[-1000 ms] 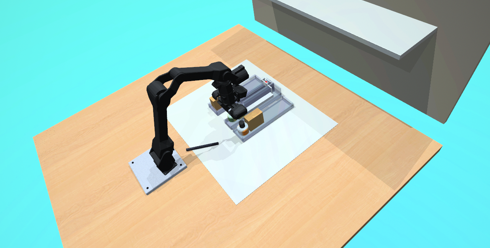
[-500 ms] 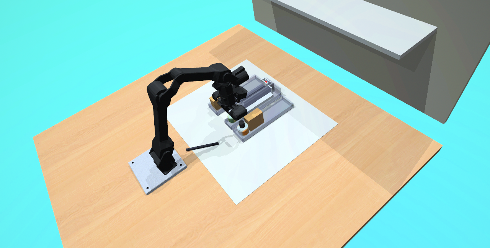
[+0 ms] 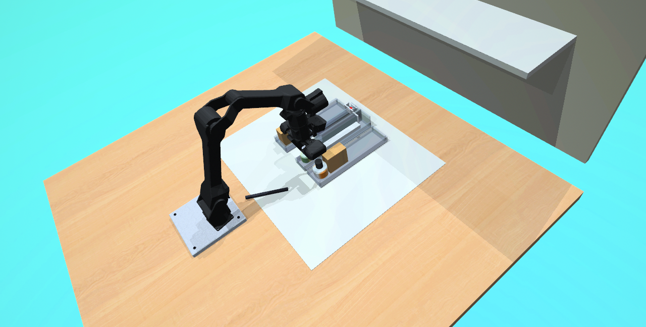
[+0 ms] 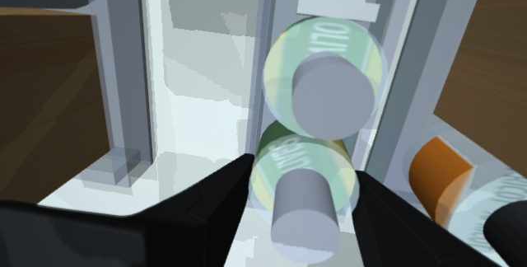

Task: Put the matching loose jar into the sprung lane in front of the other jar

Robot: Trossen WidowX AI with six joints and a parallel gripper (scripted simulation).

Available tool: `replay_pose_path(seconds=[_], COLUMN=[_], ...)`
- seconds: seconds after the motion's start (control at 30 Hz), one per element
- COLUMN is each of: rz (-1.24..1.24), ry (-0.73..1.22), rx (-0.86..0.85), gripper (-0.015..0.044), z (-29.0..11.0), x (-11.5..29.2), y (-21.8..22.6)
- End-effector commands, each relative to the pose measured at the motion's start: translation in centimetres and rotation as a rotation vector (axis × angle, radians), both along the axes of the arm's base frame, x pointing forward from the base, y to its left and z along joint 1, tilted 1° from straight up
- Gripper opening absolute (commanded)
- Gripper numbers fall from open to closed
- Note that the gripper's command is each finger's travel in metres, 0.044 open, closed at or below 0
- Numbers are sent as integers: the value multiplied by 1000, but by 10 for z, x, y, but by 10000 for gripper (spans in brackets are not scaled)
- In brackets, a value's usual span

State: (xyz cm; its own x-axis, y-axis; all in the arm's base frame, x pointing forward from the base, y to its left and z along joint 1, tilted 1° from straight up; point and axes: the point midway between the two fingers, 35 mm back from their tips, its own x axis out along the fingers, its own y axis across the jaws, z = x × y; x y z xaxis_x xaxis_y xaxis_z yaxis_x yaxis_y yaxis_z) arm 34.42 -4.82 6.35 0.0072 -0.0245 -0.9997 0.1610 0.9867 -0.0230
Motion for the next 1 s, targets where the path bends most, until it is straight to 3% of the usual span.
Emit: replay_pose_path(seconds=[0.0,0.97], rz=[2,2], ry=[-16,-16], rx=[-4,-4], gripper=[0,0], z=[-2,-5], x=[4,0], y=[-1,0])
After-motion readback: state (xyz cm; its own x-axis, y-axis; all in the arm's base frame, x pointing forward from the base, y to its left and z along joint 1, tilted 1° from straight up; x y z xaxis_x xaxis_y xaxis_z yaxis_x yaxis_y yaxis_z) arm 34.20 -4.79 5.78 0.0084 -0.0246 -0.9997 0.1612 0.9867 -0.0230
